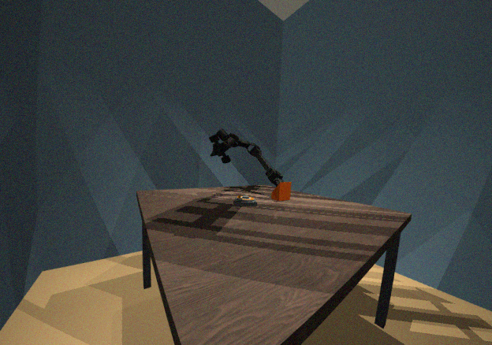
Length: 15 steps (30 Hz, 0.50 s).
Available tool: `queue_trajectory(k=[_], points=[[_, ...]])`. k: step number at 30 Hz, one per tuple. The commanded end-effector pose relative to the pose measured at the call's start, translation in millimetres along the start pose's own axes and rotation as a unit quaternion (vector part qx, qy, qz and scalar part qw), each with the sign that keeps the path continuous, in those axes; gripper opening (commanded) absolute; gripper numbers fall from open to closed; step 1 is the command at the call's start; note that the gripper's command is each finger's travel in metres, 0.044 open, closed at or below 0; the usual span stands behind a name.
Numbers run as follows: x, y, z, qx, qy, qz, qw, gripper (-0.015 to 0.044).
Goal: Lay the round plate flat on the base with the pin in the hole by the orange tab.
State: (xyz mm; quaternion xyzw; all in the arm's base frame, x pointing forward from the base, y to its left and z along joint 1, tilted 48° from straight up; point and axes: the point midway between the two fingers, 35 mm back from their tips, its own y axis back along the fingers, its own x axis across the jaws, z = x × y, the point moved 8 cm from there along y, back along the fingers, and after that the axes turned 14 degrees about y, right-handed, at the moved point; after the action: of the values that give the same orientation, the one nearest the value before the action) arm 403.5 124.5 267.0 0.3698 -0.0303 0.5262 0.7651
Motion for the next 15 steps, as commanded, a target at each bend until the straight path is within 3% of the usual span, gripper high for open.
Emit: queue_trajectory(k=[1,5,10,15], points=[[-23.2,-30.7,-48.9,0.074,0.153,-0.111,0.979,0.0000],[-45.5,-46.6,-84.8,0.140,0.281,-0.189,0.931,0.0000],[-97.8,-60.9,-149.9,0.298,0.542,-0.313,0.720,0.0000],[-111.5,-61.2,-163.3,0.343,0.604,-0.335,0.637,0.0000]])
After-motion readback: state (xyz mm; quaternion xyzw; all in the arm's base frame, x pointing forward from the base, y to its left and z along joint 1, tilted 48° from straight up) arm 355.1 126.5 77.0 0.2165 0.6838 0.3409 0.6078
